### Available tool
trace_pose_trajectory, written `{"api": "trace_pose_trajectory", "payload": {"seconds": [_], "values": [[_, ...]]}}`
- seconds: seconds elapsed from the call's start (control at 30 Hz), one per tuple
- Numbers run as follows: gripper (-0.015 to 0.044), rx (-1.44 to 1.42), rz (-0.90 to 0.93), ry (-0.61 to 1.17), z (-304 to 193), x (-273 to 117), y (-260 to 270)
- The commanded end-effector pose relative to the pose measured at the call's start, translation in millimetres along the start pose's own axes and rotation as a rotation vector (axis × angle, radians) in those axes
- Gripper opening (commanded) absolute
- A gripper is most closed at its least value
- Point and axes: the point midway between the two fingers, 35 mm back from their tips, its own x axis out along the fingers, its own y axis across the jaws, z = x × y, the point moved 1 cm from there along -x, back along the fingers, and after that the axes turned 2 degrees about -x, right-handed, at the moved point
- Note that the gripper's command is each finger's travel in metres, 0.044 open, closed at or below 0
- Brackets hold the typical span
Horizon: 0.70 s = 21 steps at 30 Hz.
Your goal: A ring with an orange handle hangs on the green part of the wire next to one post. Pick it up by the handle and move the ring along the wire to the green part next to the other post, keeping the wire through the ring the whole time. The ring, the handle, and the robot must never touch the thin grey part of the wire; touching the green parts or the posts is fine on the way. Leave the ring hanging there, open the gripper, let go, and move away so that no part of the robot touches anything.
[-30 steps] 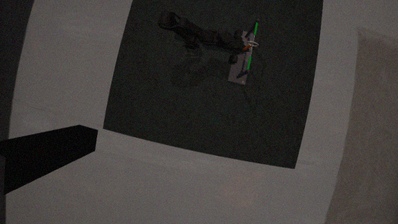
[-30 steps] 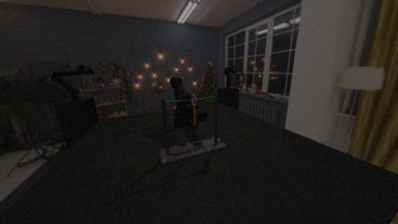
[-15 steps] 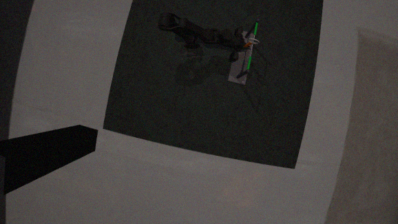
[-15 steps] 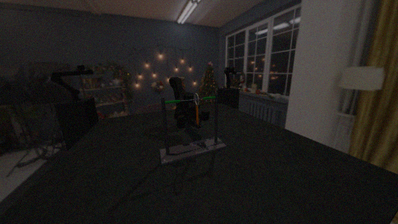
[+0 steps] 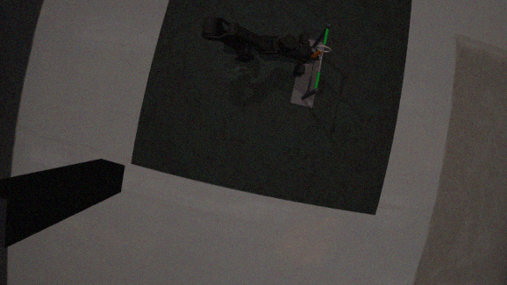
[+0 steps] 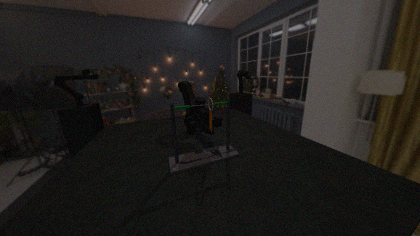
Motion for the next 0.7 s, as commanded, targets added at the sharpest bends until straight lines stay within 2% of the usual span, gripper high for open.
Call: {"api": "trace_pose_trajectory", "payload": {"seconds": [0.0, 0.67], "values": [[-0.0150, -0.010, 0.004, -0.004, 1, 1, 4], [-0.0150, -0.018, 0.021, -0.004, 2, 2, 23]]}}
